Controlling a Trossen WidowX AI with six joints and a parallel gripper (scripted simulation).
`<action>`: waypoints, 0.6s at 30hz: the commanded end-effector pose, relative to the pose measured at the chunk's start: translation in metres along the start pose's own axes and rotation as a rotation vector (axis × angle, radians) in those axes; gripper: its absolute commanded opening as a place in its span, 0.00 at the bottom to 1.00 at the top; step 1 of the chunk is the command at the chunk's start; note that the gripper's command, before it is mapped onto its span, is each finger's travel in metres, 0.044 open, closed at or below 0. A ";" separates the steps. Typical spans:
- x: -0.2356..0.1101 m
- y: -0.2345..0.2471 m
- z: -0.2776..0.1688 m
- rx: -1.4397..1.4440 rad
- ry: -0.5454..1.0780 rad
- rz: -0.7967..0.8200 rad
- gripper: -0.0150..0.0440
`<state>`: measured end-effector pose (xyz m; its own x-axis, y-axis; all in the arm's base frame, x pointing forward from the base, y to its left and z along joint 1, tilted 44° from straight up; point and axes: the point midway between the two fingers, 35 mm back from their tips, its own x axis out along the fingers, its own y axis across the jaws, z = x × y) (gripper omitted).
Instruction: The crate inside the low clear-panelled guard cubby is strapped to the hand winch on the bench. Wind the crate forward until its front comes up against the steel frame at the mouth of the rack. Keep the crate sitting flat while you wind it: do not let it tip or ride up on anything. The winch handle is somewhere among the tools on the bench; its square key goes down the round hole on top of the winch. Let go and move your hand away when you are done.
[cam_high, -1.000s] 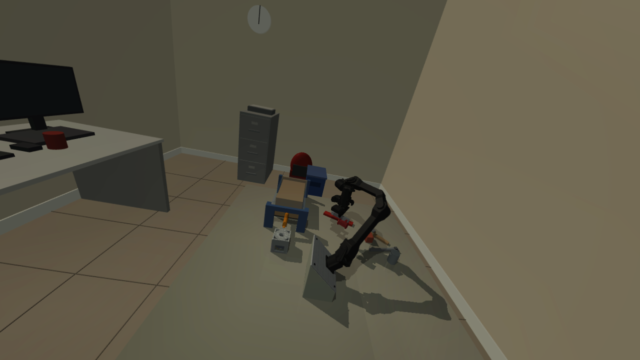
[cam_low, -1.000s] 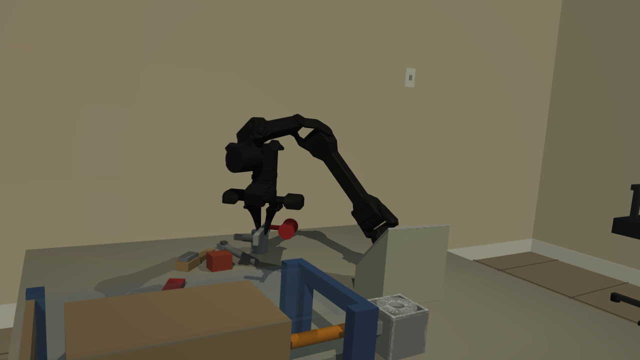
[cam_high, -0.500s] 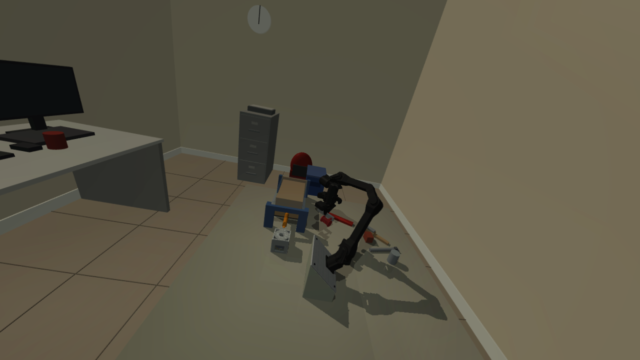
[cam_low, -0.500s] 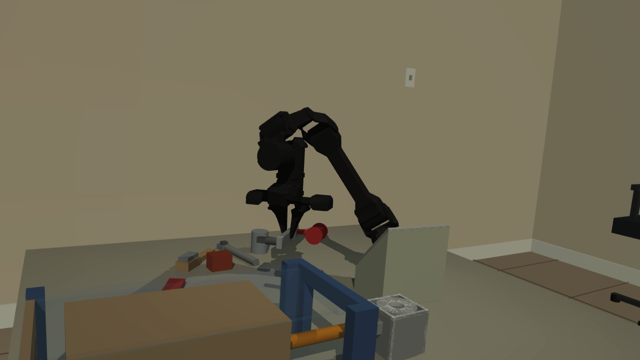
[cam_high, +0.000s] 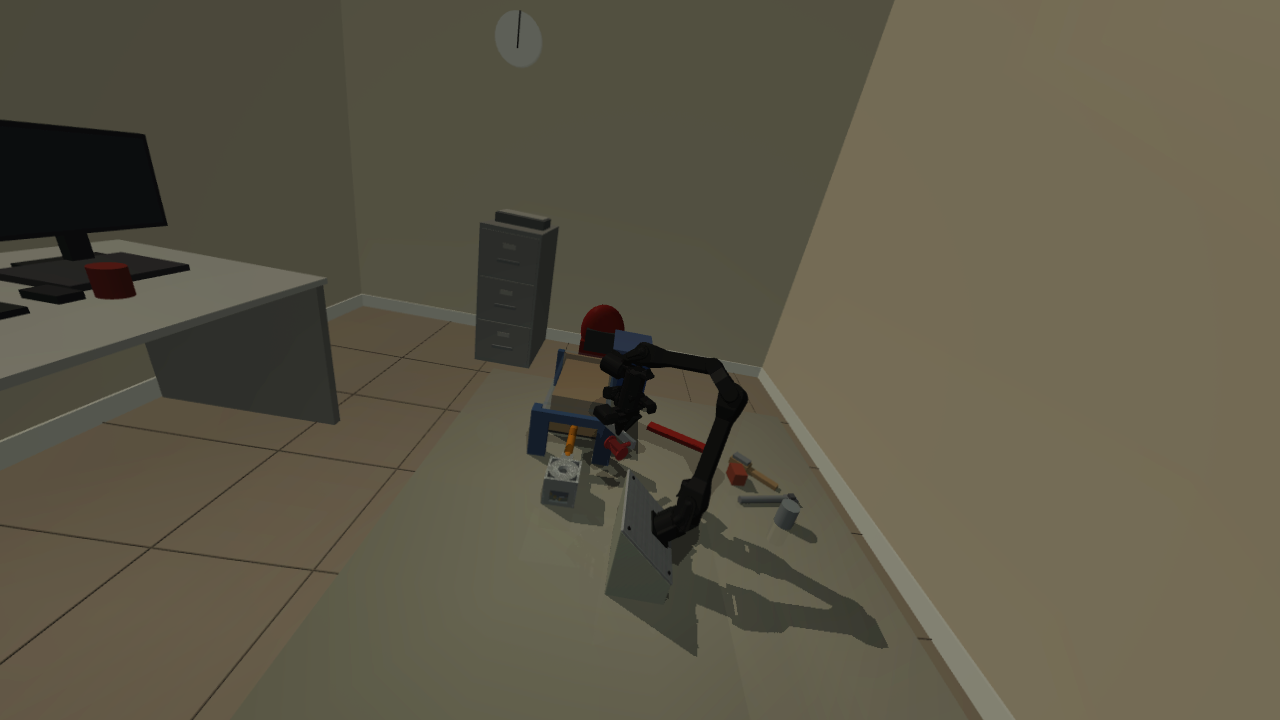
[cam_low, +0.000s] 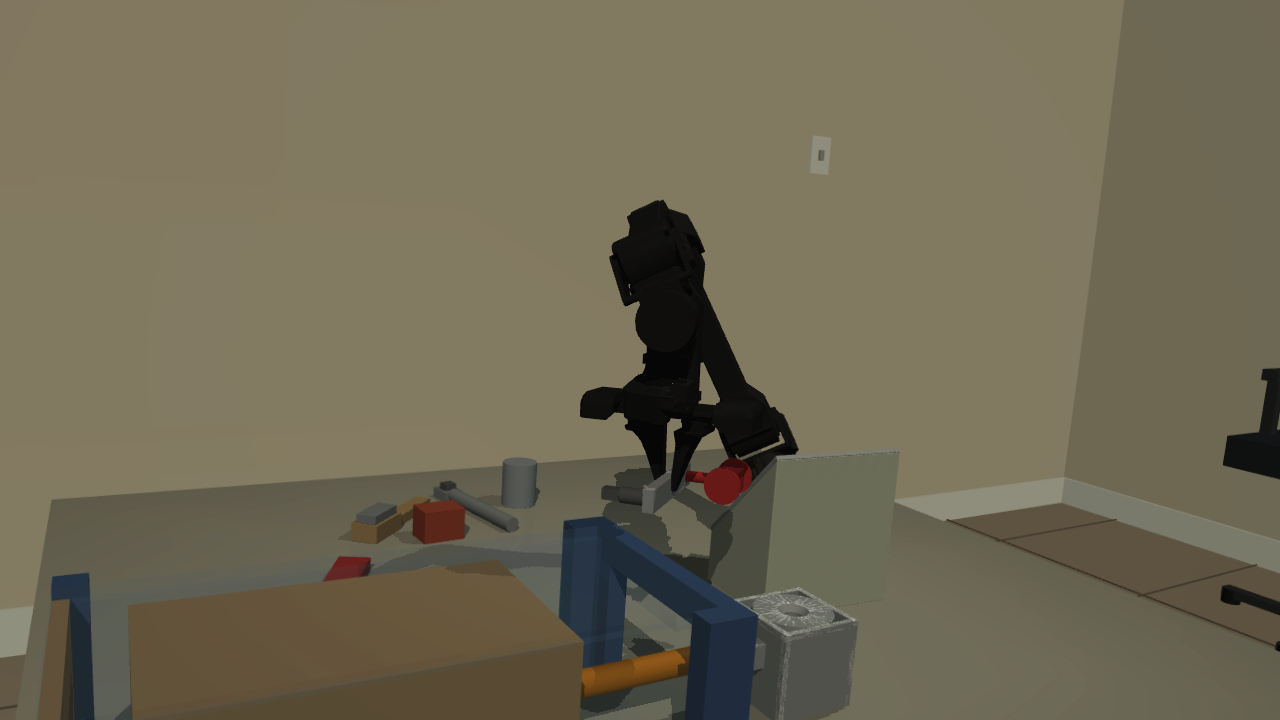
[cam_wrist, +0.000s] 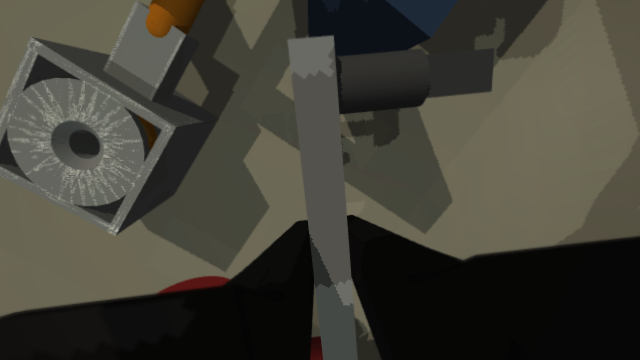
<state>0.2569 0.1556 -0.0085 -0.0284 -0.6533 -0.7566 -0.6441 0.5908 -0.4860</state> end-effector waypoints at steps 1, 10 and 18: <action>0.003 0.031 -0.003 0.029 0.006 -0.004 0.25; 0.010 0.089 -0.011 0.127 0.012 -0.015 0.25; 0.019 0.135 -0.024 0.250 0.023 -0.027 0.25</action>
<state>0.1673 0.2071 -0.0685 -0.0306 -0.6736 -0.7385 -0.4788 0.6584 -0.5807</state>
